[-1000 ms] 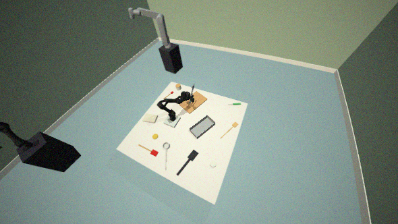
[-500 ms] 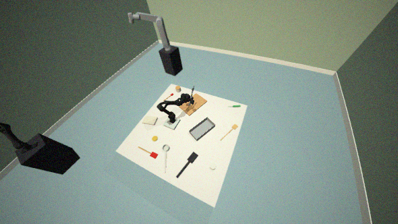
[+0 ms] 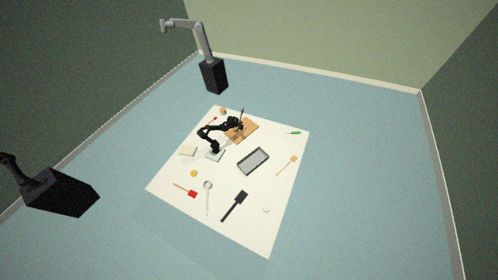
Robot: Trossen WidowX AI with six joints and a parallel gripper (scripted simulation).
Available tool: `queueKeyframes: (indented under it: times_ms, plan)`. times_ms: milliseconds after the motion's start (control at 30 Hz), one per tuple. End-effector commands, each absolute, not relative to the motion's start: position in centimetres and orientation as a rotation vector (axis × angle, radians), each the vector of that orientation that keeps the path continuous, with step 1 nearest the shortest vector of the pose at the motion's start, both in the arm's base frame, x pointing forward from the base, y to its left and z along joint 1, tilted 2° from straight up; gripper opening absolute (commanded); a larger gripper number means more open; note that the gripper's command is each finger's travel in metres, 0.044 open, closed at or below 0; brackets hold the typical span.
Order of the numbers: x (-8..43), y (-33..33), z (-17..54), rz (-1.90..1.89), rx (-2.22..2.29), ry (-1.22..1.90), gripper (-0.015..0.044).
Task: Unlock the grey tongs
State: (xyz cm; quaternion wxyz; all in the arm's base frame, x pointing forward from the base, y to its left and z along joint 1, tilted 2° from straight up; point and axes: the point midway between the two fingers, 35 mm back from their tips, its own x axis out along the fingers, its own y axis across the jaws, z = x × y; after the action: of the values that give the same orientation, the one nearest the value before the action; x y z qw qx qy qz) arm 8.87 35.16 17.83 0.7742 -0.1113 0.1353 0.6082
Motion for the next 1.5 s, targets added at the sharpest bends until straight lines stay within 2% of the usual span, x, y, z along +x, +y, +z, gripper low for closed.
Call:
queueKeyframes:
  times_ms: [0,1467]
  plan:
    - [9.1,36.2,18.2,1.316,-0.266,0.335,-0.0150]
    - [10.0,39.9,17.8,1.208,-0.676,0.861,-0.0150]
